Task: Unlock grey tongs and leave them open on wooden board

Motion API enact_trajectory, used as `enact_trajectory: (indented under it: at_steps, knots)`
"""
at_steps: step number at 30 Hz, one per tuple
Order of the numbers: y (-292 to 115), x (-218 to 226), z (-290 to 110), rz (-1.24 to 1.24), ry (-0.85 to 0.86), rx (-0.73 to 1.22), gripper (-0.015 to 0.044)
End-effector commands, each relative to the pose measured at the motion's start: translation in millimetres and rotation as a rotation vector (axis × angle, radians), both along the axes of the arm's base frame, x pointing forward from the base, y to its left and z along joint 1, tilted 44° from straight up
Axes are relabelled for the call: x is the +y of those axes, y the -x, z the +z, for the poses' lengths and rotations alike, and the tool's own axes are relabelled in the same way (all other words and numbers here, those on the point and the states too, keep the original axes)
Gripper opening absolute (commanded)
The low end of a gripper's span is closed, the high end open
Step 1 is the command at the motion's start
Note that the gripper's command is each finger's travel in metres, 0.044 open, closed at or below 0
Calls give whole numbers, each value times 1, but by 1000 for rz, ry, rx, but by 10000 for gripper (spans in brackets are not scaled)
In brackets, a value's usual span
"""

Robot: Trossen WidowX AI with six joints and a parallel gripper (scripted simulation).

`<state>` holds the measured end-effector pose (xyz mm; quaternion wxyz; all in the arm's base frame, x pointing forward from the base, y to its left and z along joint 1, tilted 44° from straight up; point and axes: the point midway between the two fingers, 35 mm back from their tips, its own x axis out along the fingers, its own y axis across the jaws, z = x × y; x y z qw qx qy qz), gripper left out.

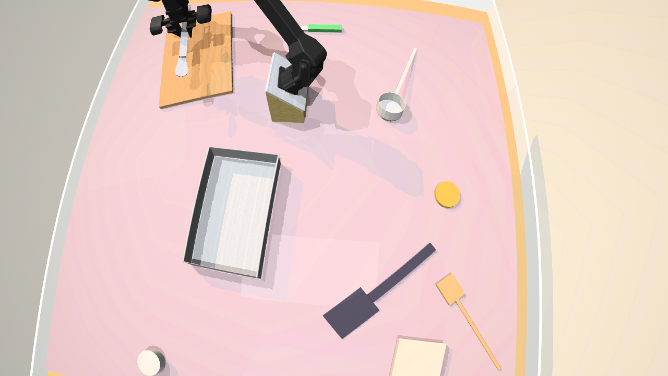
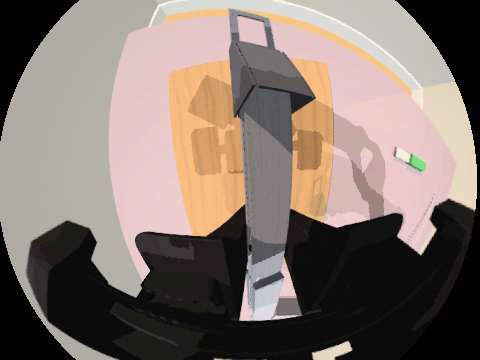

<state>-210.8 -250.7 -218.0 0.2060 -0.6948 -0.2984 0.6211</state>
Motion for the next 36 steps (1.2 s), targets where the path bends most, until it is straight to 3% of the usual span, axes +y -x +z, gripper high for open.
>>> enact_trajectory:
  at_steps: [1, 34, 36]
  knots:
    - [0, 5, -5, 4, -2, -2, -150]
    - [-6, 40, -36, 4, -4, -1, -150]
    - [-6, 38, -35, -1, -4, 0, -97]
